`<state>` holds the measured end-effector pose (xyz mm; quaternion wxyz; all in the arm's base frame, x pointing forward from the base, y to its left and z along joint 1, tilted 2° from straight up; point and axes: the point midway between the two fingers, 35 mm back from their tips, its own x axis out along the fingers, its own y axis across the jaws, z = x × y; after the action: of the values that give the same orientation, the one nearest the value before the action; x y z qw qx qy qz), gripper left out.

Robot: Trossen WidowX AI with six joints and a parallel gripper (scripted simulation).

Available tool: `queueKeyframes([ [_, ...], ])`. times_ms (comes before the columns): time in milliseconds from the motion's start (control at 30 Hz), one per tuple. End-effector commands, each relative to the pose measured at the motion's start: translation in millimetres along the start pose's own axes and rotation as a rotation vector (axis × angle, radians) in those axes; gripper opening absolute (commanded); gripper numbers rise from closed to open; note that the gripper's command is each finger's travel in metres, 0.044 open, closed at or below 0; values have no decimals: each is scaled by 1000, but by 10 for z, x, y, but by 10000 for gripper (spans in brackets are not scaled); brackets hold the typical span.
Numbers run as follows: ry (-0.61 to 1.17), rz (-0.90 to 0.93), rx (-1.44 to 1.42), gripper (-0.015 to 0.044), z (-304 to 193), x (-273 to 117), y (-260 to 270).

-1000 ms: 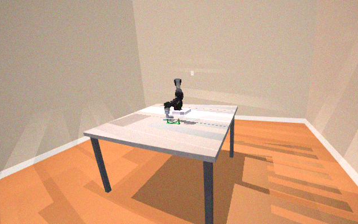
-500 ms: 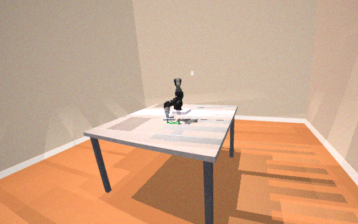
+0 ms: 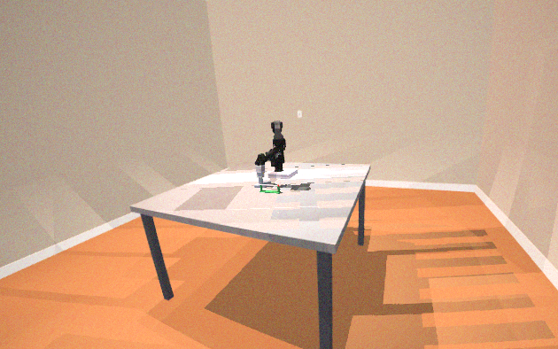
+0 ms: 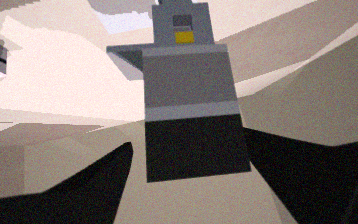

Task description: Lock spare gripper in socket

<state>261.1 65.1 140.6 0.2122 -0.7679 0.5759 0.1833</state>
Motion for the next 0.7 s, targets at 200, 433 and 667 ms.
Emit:
queueKeyframes([
  [200,-14,-19,-5,440,-171,-70,19],
  [433,-32,-45,-5,440,-276,-118,33],
  [667,-50,-70,-6,440,-378,-165,47],
])
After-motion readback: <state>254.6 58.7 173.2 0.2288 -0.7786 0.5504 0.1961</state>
